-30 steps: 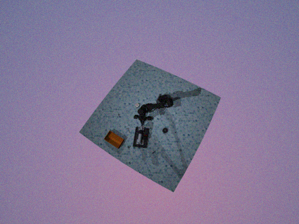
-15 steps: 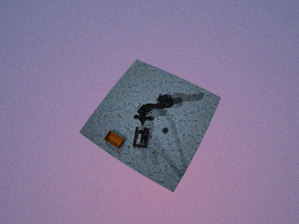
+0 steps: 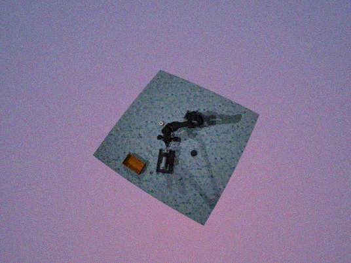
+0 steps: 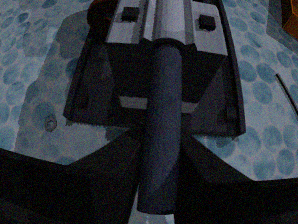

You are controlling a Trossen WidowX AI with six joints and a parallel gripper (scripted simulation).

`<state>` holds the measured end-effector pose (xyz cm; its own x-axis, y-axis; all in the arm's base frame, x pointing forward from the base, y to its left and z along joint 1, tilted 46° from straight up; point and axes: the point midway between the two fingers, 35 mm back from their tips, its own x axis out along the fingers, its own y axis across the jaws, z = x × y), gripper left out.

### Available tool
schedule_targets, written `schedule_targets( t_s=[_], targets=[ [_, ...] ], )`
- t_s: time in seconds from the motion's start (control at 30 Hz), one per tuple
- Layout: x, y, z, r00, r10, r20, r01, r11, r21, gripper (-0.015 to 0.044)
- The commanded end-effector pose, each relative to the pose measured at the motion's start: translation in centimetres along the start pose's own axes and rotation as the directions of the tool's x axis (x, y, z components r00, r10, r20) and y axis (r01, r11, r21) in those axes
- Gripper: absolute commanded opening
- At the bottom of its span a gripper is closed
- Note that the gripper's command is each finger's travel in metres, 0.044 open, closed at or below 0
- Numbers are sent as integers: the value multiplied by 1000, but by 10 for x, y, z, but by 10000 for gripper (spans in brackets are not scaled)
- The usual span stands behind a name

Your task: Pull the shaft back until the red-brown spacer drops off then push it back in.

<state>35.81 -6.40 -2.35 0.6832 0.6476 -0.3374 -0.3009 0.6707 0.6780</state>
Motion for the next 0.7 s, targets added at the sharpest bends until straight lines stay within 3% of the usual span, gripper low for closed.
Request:
schedule_targets(
  t_s=[0.0, 0.67],
  targets=[
    [0, 0, 1, 1000, 3, 1, -3, 1000, -9, 0],
    [-1, 0, 0, 1000, 3, 1, -3, 1000, -9, 0]
  ],
)
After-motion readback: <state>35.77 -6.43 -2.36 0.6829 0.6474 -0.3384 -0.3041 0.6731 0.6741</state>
